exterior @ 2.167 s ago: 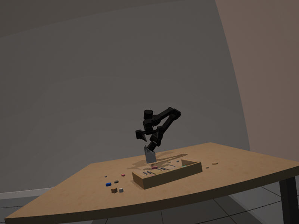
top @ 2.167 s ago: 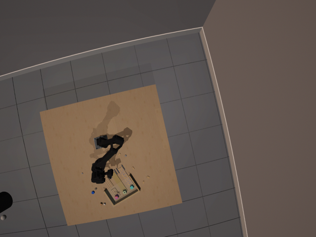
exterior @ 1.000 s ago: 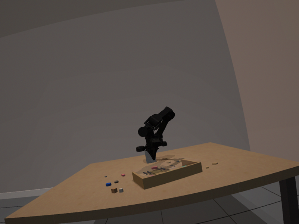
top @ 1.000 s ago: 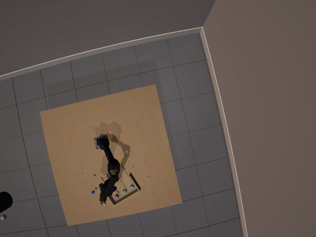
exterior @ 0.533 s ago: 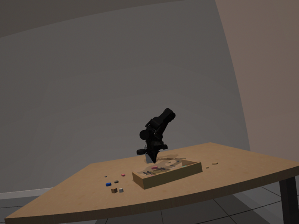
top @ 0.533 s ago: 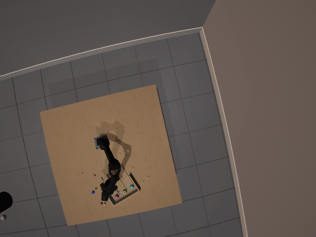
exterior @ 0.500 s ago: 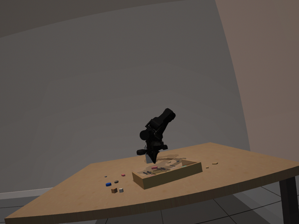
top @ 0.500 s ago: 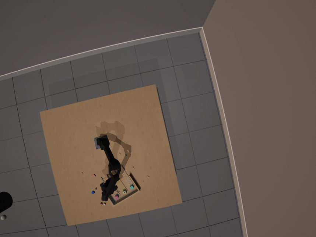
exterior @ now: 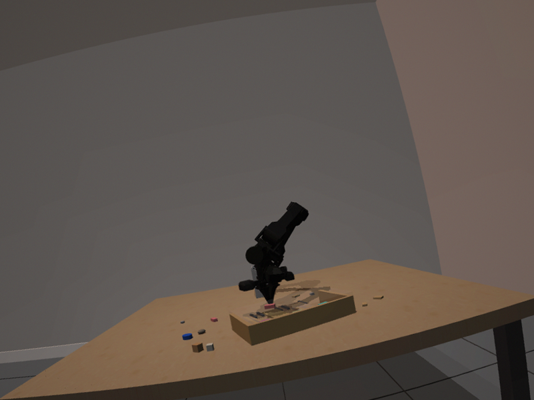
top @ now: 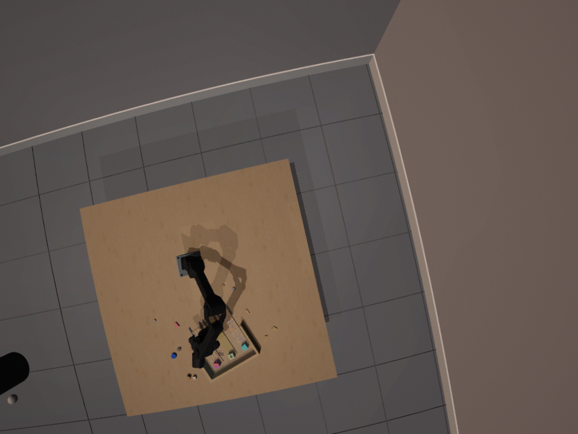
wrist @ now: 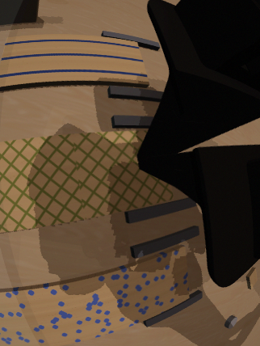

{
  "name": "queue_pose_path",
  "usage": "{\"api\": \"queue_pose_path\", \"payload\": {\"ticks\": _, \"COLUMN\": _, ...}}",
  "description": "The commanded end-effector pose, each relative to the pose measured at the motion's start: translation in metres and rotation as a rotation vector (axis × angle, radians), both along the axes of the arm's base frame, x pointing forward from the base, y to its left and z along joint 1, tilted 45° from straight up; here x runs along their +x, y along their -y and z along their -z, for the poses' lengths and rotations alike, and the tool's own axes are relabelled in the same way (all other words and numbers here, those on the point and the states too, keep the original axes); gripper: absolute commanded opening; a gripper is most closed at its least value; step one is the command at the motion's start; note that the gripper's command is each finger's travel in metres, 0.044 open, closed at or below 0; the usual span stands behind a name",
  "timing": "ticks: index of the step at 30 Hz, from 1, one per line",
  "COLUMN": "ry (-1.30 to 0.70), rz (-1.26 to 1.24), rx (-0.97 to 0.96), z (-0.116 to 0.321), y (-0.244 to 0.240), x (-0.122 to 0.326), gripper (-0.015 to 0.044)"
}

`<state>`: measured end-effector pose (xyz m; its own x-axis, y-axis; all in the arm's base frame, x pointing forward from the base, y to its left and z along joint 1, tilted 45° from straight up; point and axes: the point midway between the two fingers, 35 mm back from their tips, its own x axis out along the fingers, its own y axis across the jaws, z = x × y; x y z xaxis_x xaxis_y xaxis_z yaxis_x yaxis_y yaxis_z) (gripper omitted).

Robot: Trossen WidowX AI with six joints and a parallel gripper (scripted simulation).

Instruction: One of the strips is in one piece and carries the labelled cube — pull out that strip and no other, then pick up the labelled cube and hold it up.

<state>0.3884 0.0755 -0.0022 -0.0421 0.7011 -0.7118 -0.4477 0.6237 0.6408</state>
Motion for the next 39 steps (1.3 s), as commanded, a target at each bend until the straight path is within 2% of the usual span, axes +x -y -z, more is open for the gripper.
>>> {"api": "queue_pose_path", "payload": {"ticks": 1, "ry": -0.009, "rz": 0.004, "rx": 0.006, "z": 0.006, "y": -0.005, "x": -0.003, "gripper": 0.0000}}
{"api": "queue_pose_path", "payload": {"ticks": 39, "ry": -0.010, "rz": 0.004, "rx": 0.008, "z": 0.018, "y": -0.016, "x": -0.006, "gripper": 0.0000}}
